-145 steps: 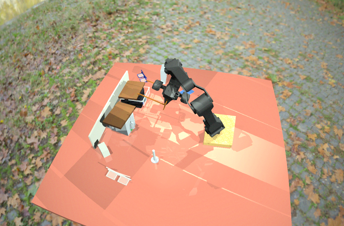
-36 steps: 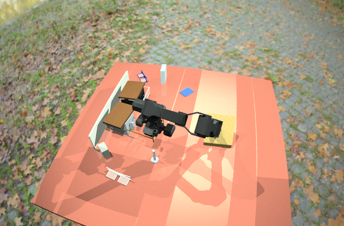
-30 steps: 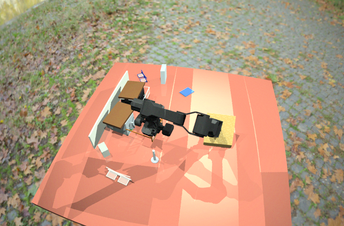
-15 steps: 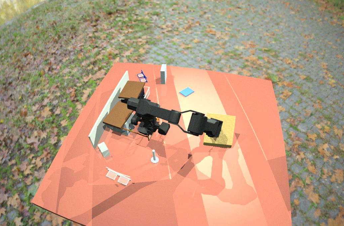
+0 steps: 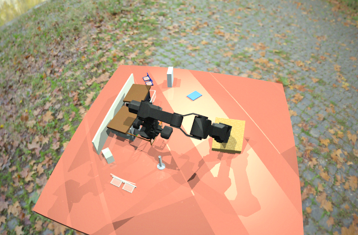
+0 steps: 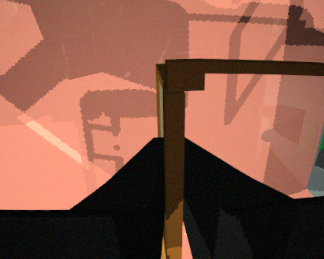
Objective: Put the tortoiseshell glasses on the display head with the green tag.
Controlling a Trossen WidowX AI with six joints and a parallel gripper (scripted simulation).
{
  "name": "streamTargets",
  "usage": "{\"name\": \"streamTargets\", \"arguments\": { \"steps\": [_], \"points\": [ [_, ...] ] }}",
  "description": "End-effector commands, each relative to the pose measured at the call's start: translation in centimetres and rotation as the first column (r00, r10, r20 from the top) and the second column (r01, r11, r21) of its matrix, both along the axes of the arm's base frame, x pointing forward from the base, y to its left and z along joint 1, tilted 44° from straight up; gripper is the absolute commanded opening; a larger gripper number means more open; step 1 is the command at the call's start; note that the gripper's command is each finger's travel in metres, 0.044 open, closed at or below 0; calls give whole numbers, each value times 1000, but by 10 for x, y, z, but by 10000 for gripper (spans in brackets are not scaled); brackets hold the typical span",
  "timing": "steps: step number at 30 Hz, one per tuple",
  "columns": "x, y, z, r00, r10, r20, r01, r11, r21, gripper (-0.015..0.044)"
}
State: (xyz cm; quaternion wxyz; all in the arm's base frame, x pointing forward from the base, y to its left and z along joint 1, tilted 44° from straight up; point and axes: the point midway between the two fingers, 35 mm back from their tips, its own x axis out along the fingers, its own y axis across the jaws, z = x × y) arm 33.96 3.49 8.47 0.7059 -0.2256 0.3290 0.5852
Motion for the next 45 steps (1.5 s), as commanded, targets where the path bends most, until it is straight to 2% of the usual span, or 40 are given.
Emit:
{"name": "streamTargets", "arguments": {
  "steps": [1,45],
  "points": [
    [7,-1,-3,1000,-1,-8,1,1000,6,0],
    [62,-11,-7,1000,-1,-4,1,1000,5,0]
  ]
}}
